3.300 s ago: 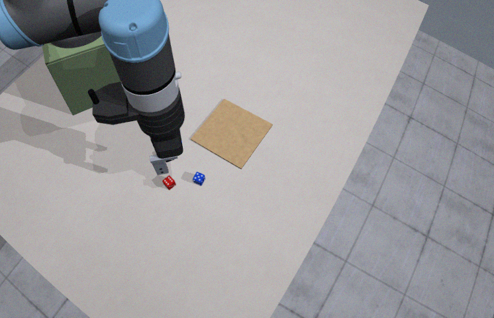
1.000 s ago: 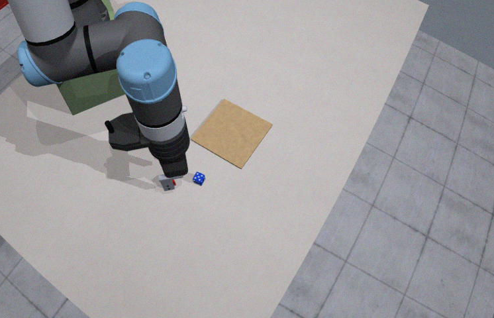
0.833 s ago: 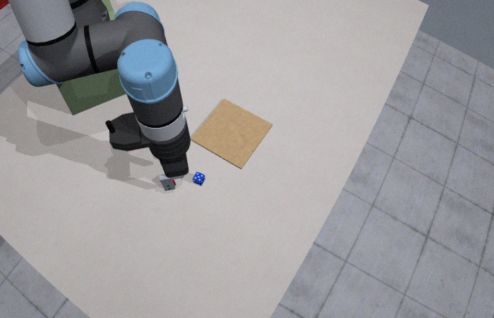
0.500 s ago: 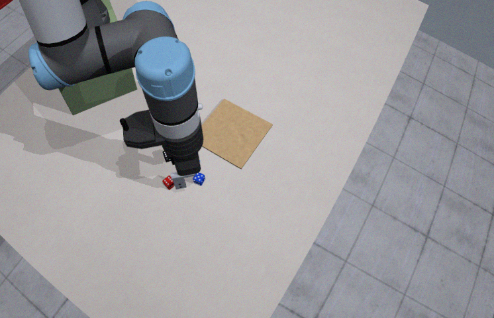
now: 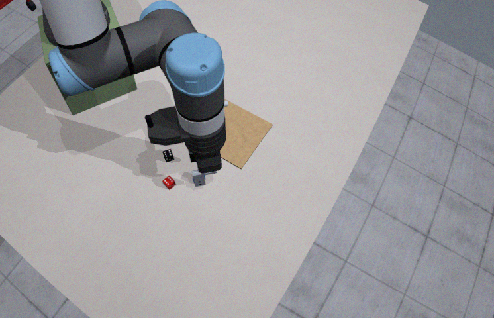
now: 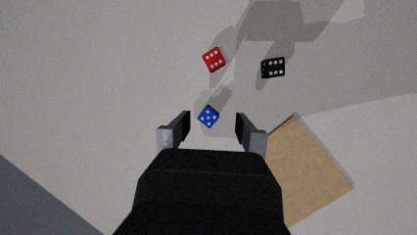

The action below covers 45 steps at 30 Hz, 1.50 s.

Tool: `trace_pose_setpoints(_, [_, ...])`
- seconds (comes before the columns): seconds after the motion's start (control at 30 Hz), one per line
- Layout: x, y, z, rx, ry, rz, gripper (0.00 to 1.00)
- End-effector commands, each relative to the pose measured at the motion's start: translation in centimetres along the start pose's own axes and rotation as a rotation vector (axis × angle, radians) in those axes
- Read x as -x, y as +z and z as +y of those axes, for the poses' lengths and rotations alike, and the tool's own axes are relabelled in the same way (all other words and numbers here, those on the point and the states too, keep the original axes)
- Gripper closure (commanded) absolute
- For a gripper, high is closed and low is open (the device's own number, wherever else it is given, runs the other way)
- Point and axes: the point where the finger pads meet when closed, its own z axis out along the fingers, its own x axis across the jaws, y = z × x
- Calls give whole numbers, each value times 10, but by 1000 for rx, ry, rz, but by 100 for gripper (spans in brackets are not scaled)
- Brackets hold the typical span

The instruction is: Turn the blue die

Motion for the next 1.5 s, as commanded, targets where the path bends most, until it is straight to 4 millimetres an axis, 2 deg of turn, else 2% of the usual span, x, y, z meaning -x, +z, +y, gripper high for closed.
trace_pose_setpoints(0.0, [1, 0, 1, 0, 1, -1, 0])
trace_pose_setpoints(1.2, [0, 0, 0, 0, 1, -1, 0])
trace_pose_setpoints(1.47, [-15, 0, -13, 0, 1, -1, 0])
